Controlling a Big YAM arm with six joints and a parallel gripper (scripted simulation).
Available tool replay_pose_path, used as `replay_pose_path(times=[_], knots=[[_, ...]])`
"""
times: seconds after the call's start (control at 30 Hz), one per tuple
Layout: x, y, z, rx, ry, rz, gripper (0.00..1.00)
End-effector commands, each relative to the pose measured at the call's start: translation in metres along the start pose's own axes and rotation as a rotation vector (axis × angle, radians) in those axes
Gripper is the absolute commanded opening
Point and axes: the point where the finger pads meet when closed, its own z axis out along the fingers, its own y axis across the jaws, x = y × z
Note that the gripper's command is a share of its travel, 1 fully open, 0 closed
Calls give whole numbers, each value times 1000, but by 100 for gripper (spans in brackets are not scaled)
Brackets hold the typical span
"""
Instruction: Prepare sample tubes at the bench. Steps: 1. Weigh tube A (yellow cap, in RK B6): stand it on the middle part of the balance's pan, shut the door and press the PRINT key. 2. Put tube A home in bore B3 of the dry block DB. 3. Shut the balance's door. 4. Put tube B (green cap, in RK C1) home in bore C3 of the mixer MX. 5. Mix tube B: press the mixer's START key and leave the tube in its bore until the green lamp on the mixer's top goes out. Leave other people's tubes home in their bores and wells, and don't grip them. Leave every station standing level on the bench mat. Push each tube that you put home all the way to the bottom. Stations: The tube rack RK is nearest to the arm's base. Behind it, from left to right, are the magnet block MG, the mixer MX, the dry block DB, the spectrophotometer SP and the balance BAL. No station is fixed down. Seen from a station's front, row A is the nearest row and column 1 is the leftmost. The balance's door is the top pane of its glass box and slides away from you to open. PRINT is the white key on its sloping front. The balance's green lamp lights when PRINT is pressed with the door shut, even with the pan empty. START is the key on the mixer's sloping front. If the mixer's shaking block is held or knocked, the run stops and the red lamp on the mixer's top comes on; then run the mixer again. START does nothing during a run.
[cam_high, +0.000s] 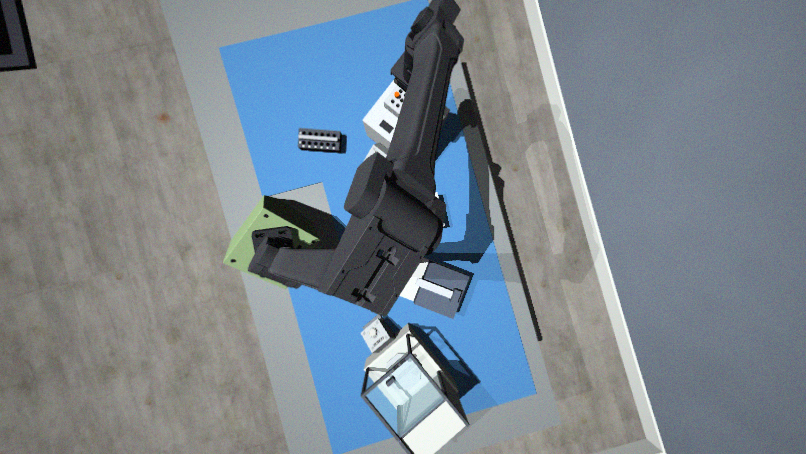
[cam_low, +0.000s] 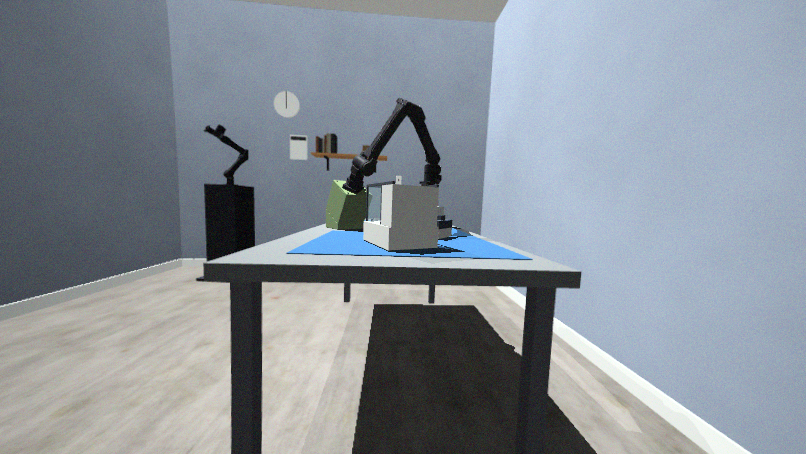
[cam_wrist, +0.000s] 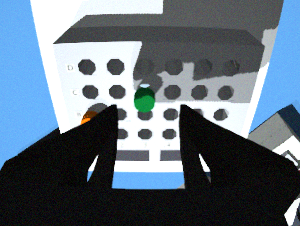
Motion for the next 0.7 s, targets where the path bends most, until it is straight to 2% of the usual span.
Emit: replay_pose_path(times=[0.0, 0.23, 0.27, 0.4, 0.57, 0.67], knots=[[-22, 1, -39, -8, -63, 23, 36], [-21, 1, -48, -9, -63, 23, 36], [-18, 10, -33, -4, -32, 6, 36], [-21, 1, -56, -10, -64, 23, 36], [-21, 1, -65, -10, -64, 23, 36], [-19, 7, -55, -7, -44, 13, 36]])
